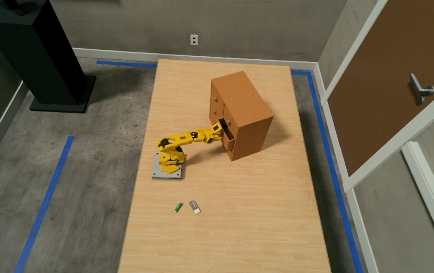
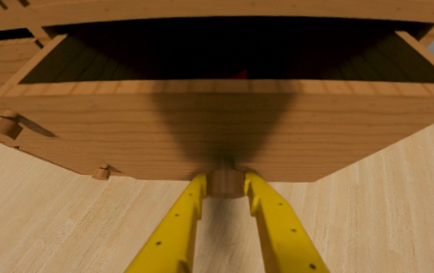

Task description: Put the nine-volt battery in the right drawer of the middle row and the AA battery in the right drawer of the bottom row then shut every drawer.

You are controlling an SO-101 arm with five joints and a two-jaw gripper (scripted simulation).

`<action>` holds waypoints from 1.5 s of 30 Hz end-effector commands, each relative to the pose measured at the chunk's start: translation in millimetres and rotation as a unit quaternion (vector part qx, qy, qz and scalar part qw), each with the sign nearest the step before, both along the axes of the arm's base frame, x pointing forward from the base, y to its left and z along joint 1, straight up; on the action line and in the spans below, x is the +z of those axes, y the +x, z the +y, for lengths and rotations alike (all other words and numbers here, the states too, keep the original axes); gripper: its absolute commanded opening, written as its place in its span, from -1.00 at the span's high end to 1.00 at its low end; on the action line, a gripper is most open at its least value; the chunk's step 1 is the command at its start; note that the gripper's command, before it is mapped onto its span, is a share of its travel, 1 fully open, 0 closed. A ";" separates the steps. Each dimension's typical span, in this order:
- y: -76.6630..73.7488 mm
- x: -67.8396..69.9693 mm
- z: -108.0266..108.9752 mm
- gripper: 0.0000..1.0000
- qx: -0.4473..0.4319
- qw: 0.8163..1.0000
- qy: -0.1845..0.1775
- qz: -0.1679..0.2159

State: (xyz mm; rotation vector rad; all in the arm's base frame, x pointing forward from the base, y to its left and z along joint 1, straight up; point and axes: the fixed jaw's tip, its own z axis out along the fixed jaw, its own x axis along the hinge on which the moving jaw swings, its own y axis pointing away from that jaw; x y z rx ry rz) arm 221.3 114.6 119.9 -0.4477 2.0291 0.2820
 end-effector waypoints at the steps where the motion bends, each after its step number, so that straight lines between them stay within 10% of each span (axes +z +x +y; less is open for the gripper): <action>1: 5.9 1.7 0.7 1.00 -0.002 1.000 -0.001 -0.005; 45: 32.3 1.5 12.4 1.00 -0.003 1.000 -0.002 -0.005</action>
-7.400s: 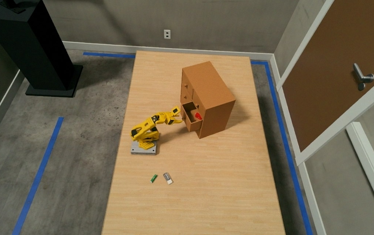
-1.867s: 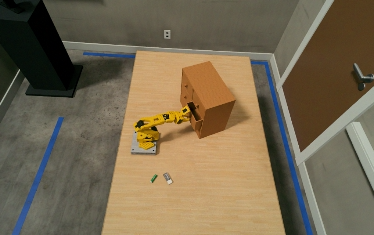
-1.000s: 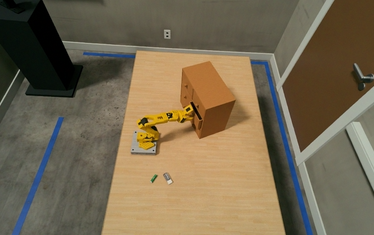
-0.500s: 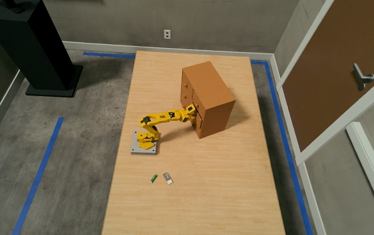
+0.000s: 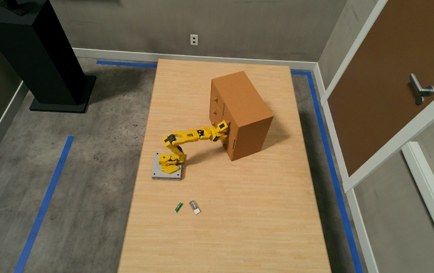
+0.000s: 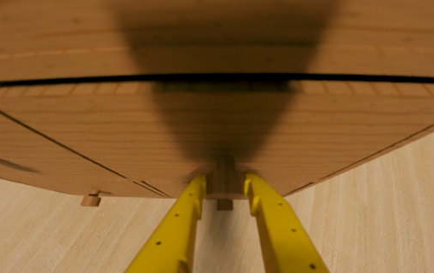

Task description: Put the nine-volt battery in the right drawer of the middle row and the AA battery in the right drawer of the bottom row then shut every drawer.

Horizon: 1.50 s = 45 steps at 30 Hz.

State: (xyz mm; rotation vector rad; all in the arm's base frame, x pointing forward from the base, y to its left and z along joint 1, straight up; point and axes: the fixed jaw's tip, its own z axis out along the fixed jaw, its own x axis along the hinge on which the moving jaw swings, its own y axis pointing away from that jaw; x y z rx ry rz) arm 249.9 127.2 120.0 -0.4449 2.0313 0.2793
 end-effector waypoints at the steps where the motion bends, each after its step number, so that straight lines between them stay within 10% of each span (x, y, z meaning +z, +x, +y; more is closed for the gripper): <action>1: 3.6 1.5 -0.3 1.00 -0.001 1.000 -0.001 -0.006; 45: 0.2 0.7 0.2 0.66 0.000 1.000 0.001 -0.001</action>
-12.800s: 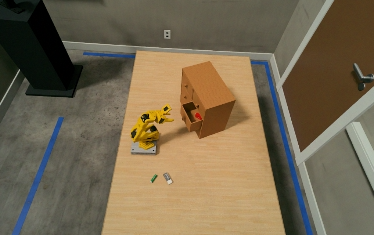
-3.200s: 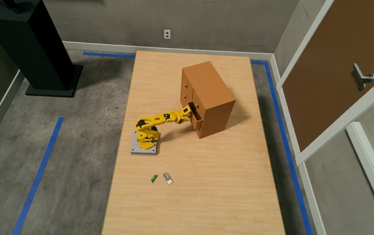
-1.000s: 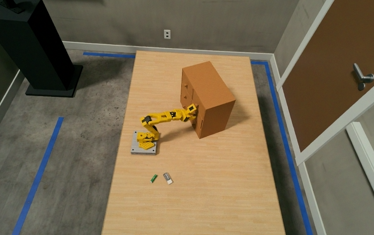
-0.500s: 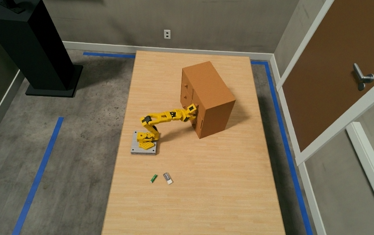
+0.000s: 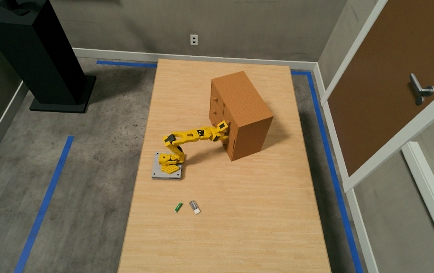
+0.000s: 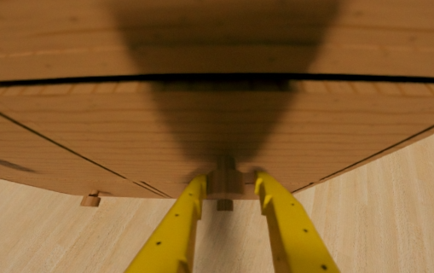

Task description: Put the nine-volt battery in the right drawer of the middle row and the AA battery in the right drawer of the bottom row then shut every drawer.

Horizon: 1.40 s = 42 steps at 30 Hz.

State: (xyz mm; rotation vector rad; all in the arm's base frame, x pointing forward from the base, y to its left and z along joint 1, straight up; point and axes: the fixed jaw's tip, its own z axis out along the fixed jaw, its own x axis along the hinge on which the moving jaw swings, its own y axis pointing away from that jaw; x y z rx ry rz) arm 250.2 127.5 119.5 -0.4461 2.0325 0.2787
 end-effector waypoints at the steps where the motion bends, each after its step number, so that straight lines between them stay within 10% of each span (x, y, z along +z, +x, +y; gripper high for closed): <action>1: -0.1 1.1 0.0 0.65 0.000 1.000 0.001 -0.001; 42: -45.8 1.0 -20.4 0.57 0.009 1.000 -0.008 -0.010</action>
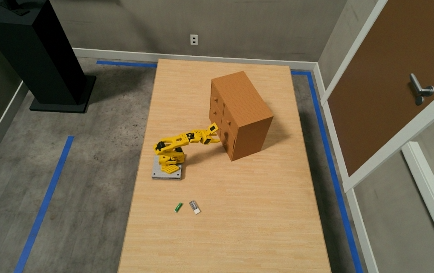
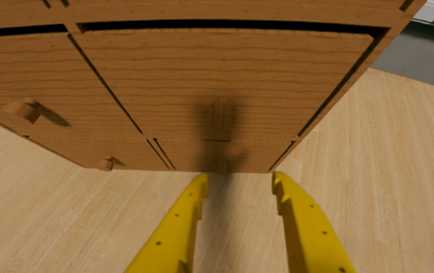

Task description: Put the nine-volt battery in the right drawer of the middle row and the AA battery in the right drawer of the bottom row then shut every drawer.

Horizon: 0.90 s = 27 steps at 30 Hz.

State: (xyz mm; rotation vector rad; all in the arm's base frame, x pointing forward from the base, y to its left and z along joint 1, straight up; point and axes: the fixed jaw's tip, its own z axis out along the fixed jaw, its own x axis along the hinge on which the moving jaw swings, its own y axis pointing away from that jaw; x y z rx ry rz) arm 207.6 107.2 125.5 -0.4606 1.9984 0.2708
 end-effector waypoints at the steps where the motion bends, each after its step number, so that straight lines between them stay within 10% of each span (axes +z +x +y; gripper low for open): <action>1: -3.2 -4.9 -0.1 0.57 0.004 1.000 -0.006 0.007; 27: -53.8 -28.0 -27.1 0.57 0.005 0.975 -0.104 0.196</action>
